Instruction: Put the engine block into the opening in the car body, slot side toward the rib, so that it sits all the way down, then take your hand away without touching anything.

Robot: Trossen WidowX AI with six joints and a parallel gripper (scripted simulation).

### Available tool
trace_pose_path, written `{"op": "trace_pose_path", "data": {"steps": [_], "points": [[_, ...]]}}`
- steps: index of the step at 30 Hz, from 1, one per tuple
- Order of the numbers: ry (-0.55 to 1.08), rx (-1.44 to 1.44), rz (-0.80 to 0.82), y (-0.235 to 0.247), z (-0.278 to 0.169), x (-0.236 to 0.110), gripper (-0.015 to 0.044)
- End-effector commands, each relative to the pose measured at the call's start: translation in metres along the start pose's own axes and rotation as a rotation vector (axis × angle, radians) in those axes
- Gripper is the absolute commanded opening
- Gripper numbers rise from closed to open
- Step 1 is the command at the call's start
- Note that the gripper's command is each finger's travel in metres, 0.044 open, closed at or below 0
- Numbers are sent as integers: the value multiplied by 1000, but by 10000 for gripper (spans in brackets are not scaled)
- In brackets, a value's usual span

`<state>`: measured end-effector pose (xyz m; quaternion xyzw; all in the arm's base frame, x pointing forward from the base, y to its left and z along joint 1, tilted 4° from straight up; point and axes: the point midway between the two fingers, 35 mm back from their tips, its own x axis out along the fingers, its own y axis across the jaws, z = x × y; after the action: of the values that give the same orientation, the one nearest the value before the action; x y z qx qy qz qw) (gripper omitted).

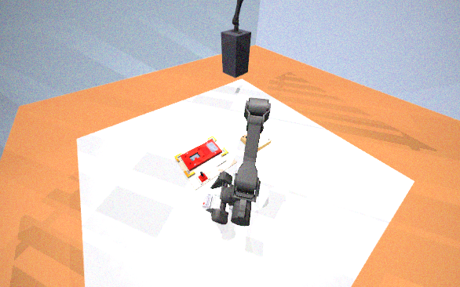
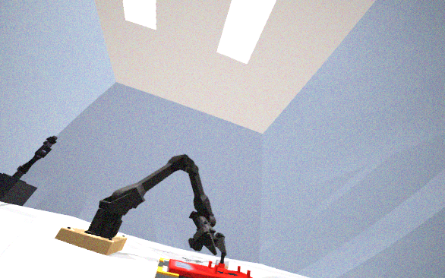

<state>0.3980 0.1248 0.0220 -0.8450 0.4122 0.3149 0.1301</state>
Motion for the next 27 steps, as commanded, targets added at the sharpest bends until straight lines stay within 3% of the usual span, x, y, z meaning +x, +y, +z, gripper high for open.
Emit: {"op": "trace_pose_path", "data": {"steps": [1,18,27], "points": [[4,7,2,0,-3,-5,440],[-3,5,0,0,0,-1,440],[-134,234,42,-2,-3,6,440]]}}
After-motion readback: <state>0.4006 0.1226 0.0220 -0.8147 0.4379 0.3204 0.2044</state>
